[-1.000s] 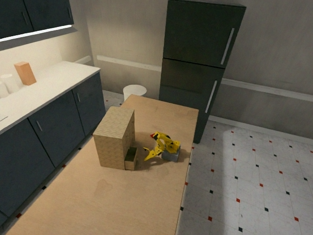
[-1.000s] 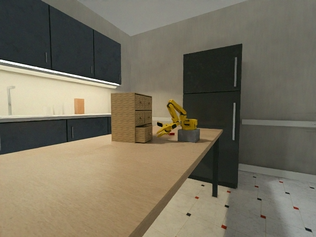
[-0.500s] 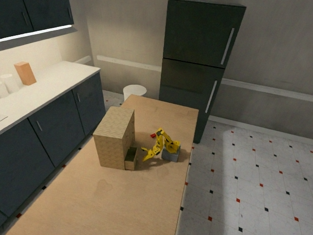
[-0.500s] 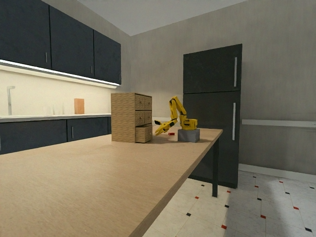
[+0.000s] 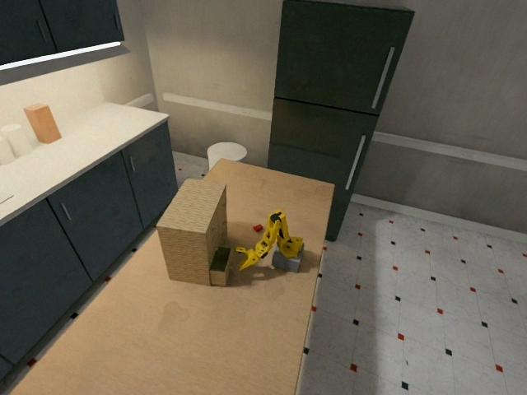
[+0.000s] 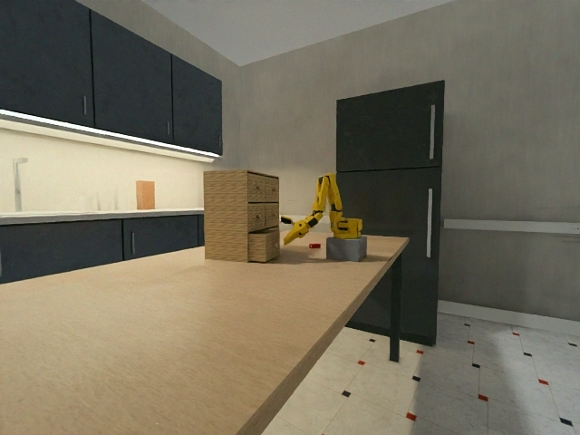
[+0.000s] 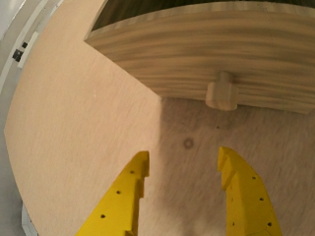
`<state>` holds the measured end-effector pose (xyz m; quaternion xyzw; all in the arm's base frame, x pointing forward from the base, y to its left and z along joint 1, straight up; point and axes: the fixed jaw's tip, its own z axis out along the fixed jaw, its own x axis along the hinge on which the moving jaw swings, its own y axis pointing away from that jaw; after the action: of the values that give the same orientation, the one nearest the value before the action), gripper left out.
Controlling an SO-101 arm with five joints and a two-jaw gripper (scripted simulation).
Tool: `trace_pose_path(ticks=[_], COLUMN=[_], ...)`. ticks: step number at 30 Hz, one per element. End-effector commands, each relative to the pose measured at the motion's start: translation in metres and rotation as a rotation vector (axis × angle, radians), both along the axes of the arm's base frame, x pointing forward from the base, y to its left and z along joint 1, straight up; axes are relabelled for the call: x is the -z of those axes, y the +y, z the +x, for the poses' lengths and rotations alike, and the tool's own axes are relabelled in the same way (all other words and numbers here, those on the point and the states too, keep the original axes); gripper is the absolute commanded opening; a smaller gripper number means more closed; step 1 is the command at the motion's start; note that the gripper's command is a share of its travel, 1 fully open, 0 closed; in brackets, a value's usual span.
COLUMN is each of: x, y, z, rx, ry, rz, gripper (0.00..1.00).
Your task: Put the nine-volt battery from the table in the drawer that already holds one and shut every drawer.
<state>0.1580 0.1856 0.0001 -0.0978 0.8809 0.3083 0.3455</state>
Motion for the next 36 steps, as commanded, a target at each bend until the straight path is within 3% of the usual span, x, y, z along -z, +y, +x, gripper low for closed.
trace_pose_path(ticks=[1, 36], x=[-0.002, -0.034], y=[-0.001, -0.024], z=[-0.001, -0.02], rx=[-0.018, -0.235], ry=[0.004, -0.039], rz=[-0.041, -0.363], gripper=[0.21, 0.21])
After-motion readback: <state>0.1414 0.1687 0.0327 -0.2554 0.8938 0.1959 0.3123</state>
